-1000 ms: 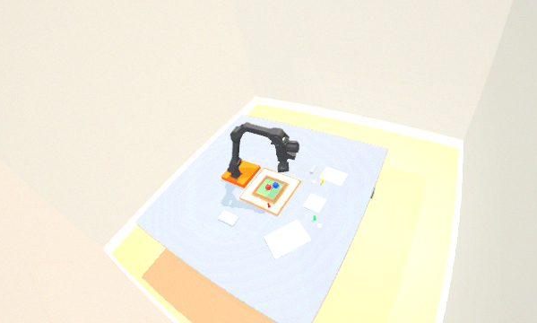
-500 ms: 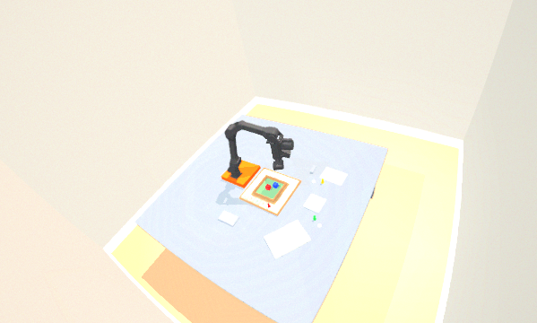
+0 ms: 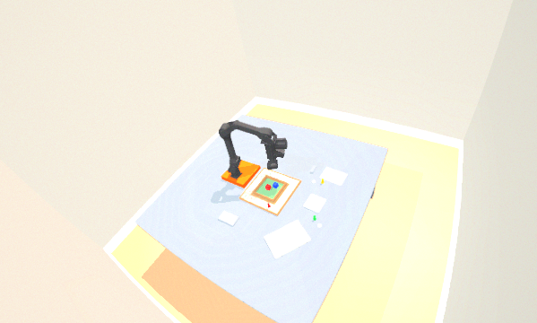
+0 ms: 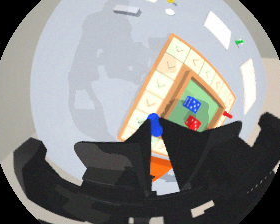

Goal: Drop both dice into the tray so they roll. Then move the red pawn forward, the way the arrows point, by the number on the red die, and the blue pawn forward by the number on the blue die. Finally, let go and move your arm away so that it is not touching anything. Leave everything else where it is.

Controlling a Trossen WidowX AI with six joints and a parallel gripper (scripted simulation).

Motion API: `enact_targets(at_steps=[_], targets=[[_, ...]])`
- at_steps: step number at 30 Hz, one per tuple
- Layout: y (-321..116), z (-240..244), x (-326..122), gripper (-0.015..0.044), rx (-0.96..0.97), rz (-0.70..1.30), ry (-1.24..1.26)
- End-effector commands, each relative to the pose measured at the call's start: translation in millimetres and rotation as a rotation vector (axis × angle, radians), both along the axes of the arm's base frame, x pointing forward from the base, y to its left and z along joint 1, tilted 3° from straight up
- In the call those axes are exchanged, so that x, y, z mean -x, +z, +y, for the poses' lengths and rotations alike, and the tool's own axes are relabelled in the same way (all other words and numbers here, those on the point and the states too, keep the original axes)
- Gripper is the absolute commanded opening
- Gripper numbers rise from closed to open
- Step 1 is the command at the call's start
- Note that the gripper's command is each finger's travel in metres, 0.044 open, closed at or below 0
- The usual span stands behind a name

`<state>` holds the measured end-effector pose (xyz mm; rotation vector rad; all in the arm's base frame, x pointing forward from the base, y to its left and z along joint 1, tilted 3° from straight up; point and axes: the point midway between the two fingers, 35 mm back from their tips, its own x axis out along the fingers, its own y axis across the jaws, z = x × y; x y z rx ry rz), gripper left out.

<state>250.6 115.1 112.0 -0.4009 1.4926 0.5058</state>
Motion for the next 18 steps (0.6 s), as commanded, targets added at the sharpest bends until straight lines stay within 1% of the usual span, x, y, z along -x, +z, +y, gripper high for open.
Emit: enact_targets(at_steps=[1, 10, 14, 18], targets=[[-7, 0, 12, 0.0000, 0.004, 0.002, -0.003], [-25, 0, 42, 0.0000, 0.003, 0.005, -0.003], [-28, 0, 44, 0.0000, 0.003, 0.005, -0.003], [-41, 1, 44, 0.0000, 0.003, 0.005, -0.003]])
